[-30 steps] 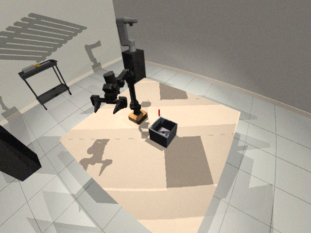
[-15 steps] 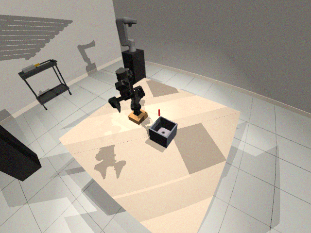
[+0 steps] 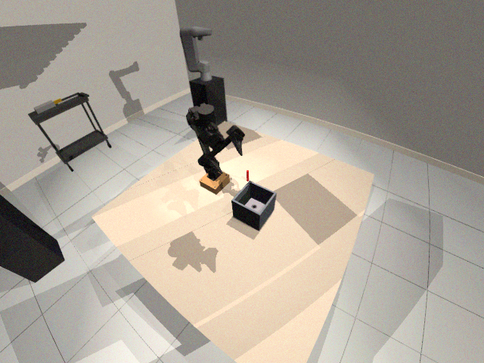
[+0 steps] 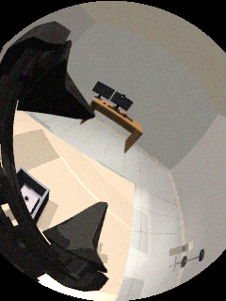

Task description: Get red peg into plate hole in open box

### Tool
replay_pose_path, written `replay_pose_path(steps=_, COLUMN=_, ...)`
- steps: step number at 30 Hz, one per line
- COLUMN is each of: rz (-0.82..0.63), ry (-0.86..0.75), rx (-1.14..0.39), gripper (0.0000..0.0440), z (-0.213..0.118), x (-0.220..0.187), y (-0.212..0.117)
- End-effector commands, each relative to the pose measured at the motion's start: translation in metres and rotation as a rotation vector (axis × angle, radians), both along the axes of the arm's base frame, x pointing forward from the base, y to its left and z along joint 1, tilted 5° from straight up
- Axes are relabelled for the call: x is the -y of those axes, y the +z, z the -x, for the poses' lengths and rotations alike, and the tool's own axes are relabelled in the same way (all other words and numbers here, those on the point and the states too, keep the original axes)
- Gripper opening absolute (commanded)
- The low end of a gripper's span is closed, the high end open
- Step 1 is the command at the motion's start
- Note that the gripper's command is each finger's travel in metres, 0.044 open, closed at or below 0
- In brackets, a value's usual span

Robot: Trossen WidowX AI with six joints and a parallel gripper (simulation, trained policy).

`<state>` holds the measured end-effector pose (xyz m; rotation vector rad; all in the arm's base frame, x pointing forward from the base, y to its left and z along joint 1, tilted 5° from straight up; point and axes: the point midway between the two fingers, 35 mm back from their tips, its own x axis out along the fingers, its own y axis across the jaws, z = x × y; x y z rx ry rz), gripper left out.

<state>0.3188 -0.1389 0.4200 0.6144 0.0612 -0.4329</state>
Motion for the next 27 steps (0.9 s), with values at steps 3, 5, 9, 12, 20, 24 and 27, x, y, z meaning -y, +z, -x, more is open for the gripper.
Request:
replay_pose_path(steps=3, rz=-0.145, ry=0.078, rx=-0.021, gripper=0.044, z=-0.003, x=-0.035, y=-0.018)
replay_pose_path(steps=5, rz=-0.196, ry=0.104, rx=-0.036, gripper=0.044, z=-0.004, x=-0.047, y=-0.025)
replay_pose_path(steps=9, rz=-0.297, ry=0.152, rx=-0.072, gripper=0.0439, z=-0.004, x=-0.072, y=-0.04)
replay_pose_path(steps=12, rz=-0.37, ry=0.186, rx=-0.107, gripper=0.0439, z=-0.003, x=-0.09, y=-0.052)
replay_pose_path(steps=20, rz=-0.551, ry=0.256, rx=-0.232, gripper=0.0438, z=0.007, x=-0.136, y=-0.086)
replay_pose_path(steps=24, rz=-0.634, ry=0.28, rx=-0.31, gripper=0.0437, z=0.014, x=-0.158, y=-0.104)
replay_pose_path(steps=27, rz=-0.691, ry=0.292, rx=-0.376, gripper=0.0436, z=0.022, x=-0.173, y=-0.118)
